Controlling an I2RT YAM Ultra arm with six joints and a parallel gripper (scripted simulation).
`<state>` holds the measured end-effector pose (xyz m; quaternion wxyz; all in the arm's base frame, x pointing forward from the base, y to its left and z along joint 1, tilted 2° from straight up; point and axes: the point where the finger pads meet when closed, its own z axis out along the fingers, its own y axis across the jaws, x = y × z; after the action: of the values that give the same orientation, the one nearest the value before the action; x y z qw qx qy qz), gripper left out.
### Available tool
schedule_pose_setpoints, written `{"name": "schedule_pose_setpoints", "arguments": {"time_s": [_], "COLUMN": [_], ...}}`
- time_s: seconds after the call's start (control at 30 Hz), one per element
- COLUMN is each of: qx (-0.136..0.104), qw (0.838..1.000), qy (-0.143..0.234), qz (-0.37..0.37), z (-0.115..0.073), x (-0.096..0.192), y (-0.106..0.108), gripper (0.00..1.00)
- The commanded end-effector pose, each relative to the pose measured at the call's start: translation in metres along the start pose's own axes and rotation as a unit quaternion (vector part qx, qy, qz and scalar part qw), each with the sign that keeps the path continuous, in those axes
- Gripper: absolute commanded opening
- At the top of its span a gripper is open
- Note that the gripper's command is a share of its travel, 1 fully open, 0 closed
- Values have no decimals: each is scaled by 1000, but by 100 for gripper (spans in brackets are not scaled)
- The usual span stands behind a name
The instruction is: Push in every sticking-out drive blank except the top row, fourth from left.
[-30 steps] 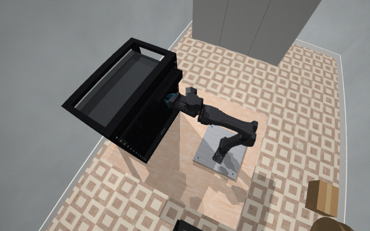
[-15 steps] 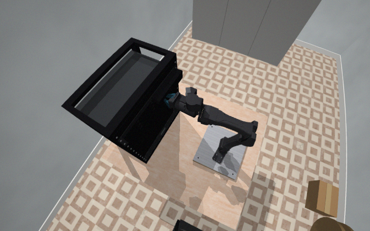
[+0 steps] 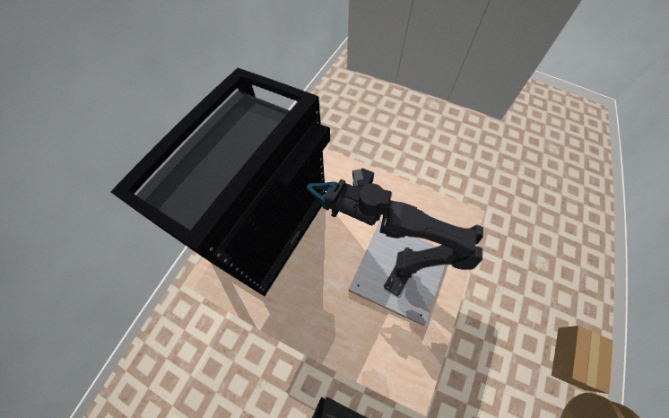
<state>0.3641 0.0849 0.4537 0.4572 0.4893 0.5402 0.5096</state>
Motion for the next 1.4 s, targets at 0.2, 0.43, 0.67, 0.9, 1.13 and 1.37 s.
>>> {"name": "schedule_pose_setpoints", "arguments": {"time_s": [0.2, 0.43, 0.67, 0.9, 1.13, 1.37], "qx": [-7, -28, -10, -23, -40, -24], "qw": [1000, 1000, 1000, 1000, 999, 1000], "qy": [-9, -13, -13, -13, -10, -10], "qz": [0, 5, 0, 1, 4, 1], "z": [-36, -54, -36, 17, 8, 16], "x": [-3, -19, -17, -18, -18, -17], "y": [5, 34, 25, 32, 45, 35], "gripper": [0, 0, 0, 0, 0, 0]}}
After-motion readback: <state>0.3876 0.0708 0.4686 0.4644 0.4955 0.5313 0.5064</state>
